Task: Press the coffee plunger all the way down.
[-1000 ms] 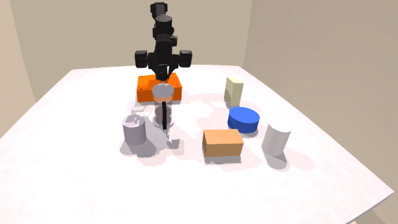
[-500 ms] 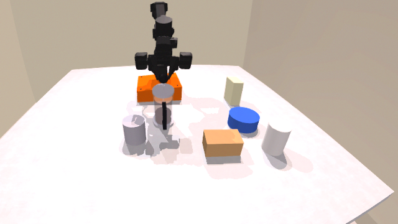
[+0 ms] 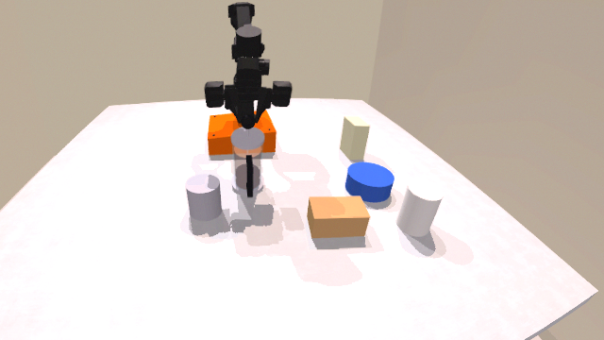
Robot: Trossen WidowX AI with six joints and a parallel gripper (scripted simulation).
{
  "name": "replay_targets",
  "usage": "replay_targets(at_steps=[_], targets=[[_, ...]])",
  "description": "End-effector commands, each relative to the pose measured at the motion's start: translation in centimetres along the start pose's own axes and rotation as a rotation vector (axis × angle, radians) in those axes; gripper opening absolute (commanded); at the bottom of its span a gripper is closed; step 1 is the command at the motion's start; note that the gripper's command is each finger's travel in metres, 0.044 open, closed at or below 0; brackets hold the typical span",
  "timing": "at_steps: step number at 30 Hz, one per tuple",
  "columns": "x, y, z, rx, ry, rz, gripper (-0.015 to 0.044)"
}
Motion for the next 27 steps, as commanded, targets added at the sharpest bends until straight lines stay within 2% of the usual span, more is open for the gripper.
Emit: replay_targets(at_steps=[1,27], targets=[[0.02,-0.43,-0.75,0.041,0.010,-0.001,0.0120],[0.06,-0.74,-0.49,0.040,0.010,-0.001,0.0120]])
Point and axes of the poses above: the point midway between the two fingers, 35 mm back from their tips, its own y axis back along the fingers, its own x axis across the jaws, z = x × y, the point moved 7 cm from there along y, back along the fingers, and after that the axes turned 1 degree about y, right-handed, at the moved point
